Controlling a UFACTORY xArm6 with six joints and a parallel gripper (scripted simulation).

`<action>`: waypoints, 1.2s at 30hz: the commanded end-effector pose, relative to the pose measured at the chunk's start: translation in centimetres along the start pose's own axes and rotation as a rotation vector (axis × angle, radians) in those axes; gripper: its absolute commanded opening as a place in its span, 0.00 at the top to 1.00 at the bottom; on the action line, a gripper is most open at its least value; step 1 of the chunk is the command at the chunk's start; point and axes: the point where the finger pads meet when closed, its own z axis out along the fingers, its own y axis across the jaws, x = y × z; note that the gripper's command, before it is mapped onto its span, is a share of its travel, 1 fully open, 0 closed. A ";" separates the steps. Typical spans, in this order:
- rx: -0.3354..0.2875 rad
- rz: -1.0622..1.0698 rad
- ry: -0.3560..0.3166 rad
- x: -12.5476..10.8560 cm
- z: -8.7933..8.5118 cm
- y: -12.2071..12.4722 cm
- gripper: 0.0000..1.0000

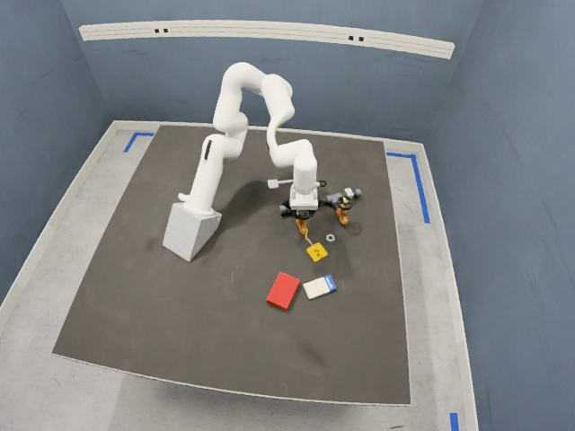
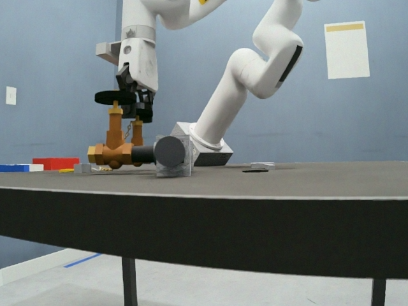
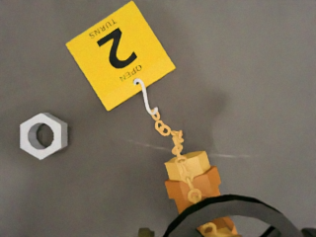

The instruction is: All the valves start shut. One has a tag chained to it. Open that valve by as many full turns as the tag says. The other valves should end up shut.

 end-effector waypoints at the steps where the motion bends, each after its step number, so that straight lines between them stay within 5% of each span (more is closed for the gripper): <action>1: 0.002 -0.002 0.002 0.0 -0.1 -0.1 1.00; 21: 0.002 -0.262 0.003 0.0 -0.1 -0.1 1.00; 36: -0.005 -0.942 0.006 0.0 -0.1 -0.1 1.00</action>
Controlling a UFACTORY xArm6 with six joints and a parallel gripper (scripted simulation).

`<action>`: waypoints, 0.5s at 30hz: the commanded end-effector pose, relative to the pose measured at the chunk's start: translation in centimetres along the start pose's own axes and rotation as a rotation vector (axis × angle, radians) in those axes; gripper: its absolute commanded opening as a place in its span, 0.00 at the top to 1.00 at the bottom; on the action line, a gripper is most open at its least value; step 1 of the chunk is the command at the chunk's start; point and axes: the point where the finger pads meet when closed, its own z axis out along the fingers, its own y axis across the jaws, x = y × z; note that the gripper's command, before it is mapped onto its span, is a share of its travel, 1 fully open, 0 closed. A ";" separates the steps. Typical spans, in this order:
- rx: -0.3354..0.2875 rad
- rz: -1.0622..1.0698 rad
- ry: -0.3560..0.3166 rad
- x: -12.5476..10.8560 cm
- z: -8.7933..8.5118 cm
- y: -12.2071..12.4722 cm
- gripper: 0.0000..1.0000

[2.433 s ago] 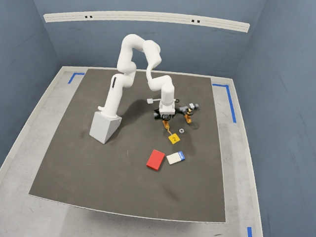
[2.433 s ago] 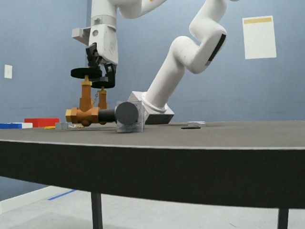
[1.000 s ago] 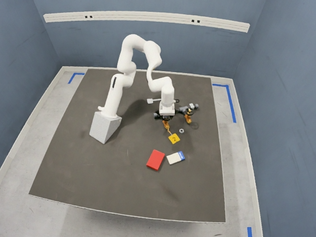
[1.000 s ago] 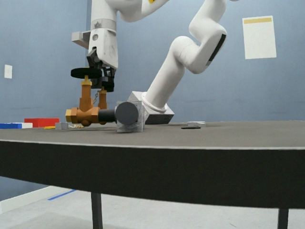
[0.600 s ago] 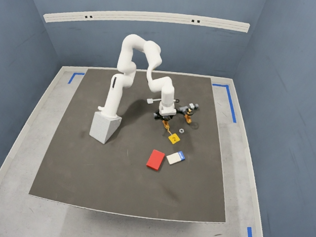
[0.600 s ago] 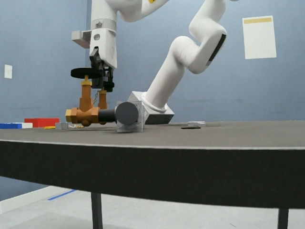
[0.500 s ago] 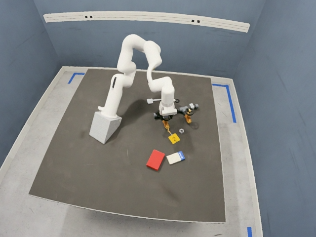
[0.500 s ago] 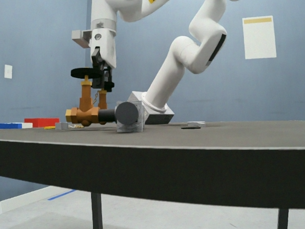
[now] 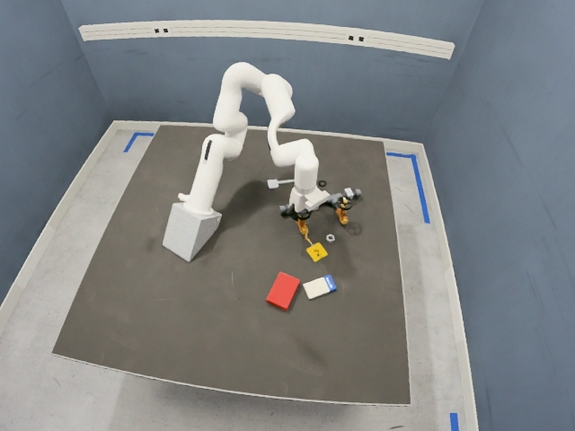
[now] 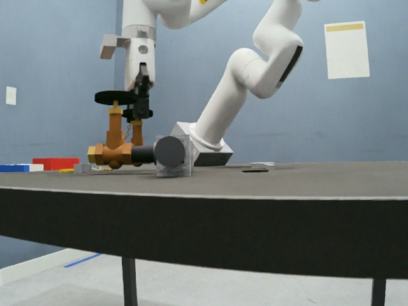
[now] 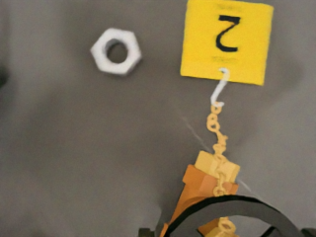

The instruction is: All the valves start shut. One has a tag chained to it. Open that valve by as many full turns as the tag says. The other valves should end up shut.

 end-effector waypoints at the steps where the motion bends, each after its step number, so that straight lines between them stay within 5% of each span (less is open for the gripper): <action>1: 0.018 -0.236 0.007 0.1 -0.1 0.0 1.00; 15: -0.002 -0.865 0.009 0.1 -0.1 0.0 1.00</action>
